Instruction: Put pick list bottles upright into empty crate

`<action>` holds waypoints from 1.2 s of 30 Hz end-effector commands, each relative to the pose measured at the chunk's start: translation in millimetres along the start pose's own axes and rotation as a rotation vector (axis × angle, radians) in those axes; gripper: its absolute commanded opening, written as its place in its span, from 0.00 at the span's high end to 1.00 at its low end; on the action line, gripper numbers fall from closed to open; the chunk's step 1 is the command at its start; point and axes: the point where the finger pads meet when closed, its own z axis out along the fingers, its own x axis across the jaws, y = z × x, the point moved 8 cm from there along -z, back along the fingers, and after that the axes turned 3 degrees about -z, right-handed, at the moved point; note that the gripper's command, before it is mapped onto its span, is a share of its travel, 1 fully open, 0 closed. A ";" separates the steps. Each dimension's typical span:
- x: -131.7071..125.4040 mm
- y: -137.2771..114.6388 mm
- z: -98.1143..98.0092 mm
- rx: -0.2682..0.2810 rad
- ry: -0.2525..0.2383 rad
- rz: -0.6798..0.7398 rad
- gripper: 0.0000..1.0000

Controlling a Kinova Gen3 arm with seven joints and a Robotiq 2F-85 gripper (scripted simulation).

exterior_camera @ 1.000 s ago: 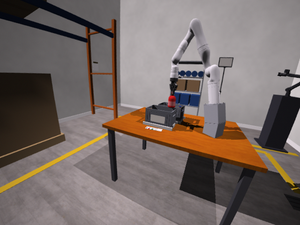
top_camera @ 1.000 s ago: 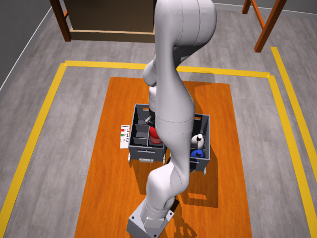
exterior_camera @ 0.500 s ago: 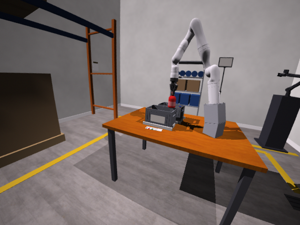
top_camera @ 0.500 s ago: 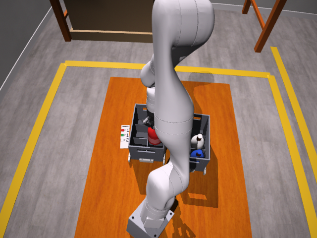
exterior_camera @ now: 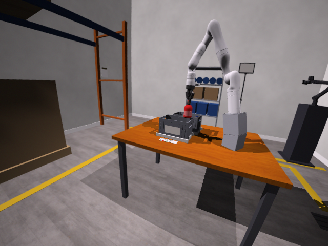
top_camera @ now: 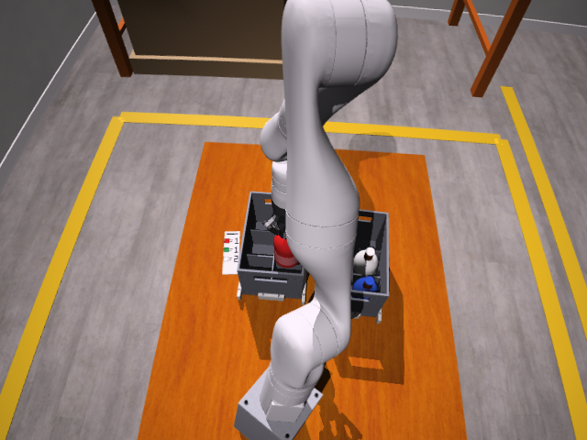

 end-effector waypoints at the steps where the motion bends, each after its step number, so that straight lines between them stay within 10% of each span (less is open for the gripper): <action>1: -0.3 0.3 -0.4 -0.001 0.000 0.000 0.90; 36: -0.7 0.3 11.6 -0.001 0.000 0.000 0.90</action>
